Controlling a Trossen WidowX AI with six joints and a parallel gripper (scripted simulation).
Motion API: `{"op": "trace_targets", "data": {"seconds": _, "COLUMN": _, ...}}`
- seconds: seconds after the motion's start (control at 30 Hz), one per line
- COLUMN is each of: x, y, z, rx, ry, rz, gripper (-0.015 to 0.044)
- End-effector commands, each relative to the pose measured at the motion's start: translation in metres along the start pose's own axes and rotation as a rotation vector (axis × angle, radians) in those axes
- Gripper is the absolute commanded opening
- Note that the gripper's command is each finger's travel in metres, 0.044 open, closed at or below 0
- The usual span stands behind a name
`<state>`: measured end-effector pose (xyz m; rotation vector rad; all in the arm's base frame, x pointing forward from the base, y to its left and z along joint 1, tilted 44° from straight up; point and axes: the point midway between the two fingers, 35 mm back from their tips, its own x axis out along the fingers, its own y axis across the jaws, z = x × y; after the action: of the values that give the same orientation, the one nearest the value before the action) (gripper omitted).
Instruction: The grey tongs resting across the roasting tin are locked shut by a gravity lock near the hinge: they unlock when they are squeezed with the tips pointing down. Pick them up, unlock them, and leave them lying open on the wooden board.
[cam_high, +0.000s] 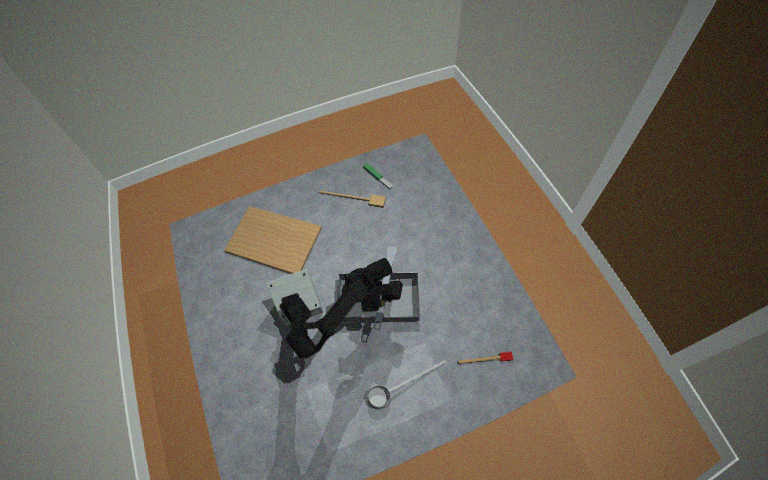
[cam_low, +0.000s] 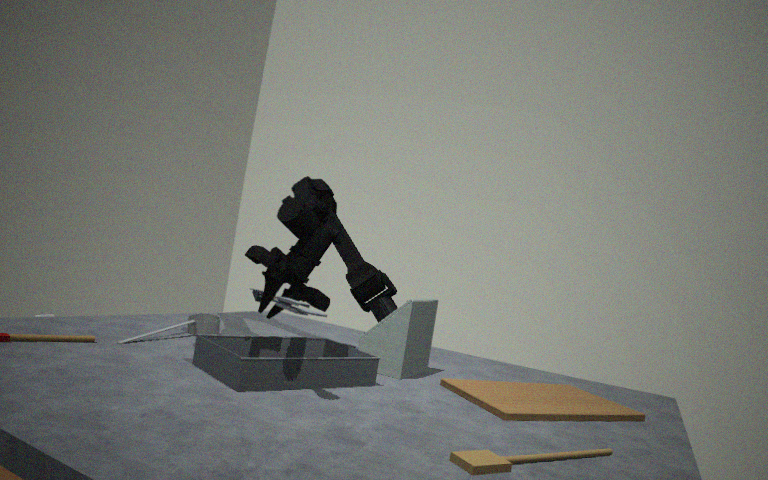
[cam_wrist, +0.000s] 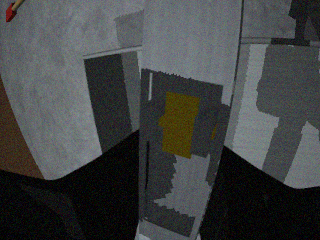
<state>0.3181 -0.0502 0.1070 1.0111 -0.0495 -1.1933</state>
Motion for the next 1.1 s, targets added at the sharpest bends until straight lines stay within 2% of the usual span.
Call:
{"op": "trace_targets", "data": {"seconds": 0.0, "x": 0.002, "y": 0.001, "z": -0.002, "rx": 0.005, "ry": 0.012, "rz": -0.042, "gripper": -0.015}}
{"op": "trace_targets", "data": {"seconds": 0.87, "x": -0.001, "y": -0.007, "z": 0.008, "rx": 0.014, "ry": 0.0, "rz": -0.475, "gripper": -0.015}}
{"op": "trace_targets", "data": {"seconds": 1.07, "x": -0.001, "y": -0.007, "z": 0.009, "rx": 0.015, "ry": -0.002, "rz": -0.488, "gripper": -0.015}}
